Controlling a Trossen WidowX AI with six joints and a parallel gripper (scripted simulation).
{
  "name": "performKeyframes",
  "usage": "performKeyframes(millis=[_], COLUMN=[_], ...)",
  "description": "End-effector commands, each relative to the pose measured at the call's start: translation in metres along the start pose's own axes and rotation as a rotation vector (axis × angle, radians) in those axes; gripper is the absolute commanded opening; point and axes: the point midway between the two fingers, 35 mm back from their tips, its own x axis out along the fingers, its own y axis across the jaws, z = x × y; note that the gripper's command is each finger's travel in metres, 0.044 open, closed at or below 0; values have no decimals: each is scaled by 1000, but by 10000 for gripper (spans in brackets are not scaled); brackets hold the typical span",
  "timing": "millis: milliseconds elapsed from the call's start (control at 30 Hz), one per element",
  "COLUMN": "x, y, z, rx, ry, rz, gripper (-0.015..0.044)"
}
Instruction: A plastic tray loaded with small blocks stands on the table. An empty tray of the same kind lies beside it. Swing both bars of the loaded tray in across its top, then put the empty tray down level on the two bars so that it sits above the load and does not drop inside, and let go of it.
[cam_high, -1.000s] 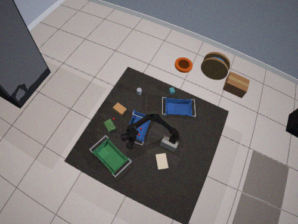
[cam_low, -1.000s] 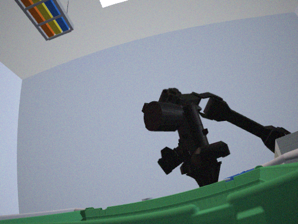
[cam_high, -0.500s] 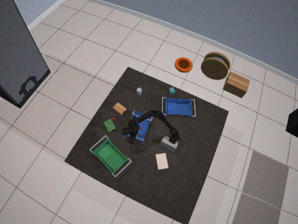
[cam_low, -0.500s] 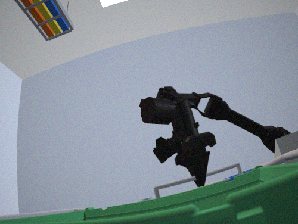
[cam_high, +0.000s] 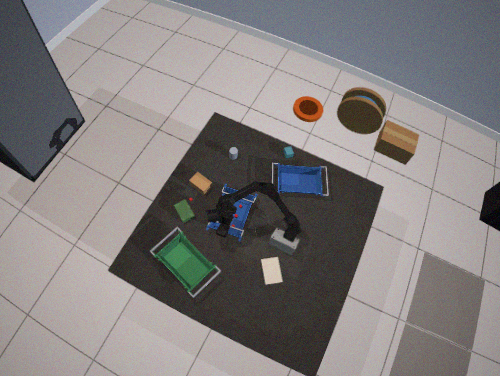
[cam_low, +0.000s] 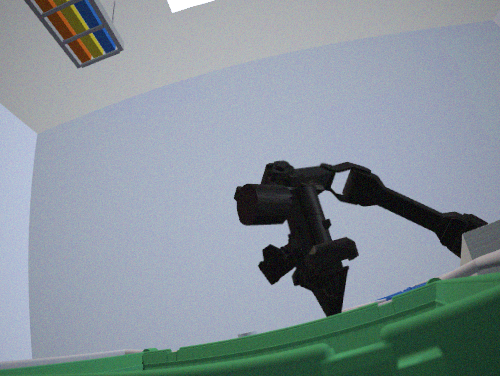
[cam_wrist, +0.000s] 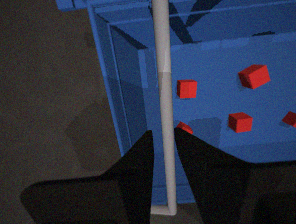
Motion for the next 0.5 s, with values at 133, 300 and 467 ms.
performKeyframes(millis=[133, 300, 467], x=[-31, -24, -24], y=[4, 3, 3], z=[1, 1, 1], rx=[5, 1, 1], ry=[-9, -11, -11], rz=[7, 4, 4], gripper=[89, 89, 89])
